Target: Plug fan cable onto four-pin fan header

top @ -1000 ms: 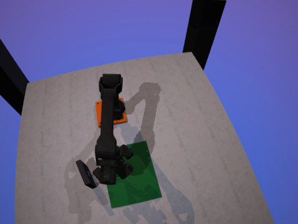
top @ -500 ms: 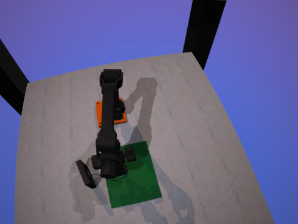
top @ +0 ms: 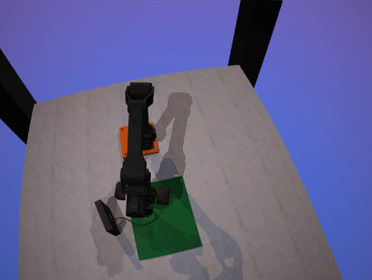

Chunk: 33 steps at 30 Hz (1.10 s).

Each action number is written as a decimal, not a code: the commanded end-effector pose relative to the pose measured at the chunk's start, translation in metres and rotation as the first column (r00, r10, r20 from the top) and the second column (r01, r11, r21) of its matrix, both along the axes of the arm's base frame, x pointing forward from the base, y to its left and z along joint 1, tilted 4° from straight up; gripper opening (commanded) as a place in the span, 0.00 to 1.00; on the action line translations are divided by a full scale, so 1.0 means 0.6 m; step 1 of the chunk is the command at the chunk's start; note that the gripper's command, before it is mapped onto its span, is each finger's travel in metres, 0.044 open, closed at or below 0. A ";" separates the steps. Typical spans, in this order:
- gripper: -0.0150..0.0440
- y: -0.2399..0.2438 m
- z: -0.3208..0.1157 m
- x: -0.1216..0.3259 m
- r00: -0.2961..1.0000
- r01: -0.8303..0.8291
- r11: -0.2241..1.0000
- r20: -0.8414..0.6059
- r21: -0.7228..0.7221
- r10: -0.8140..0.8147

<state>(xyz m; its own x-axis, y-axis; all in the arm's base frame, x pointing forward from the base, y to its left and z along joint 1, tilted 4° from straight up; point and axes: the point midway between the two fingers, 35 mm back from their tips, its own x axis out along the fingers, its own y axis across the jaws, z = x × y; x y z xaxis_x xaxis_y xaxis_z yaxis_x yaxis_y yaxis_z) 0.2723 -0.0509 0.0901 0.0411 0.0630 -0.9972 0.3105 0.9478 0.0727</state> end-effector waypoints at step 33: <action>0.25 0.010 -0.030 -0.010 1.000 0.024 1.000 0.009 0.004 -0.024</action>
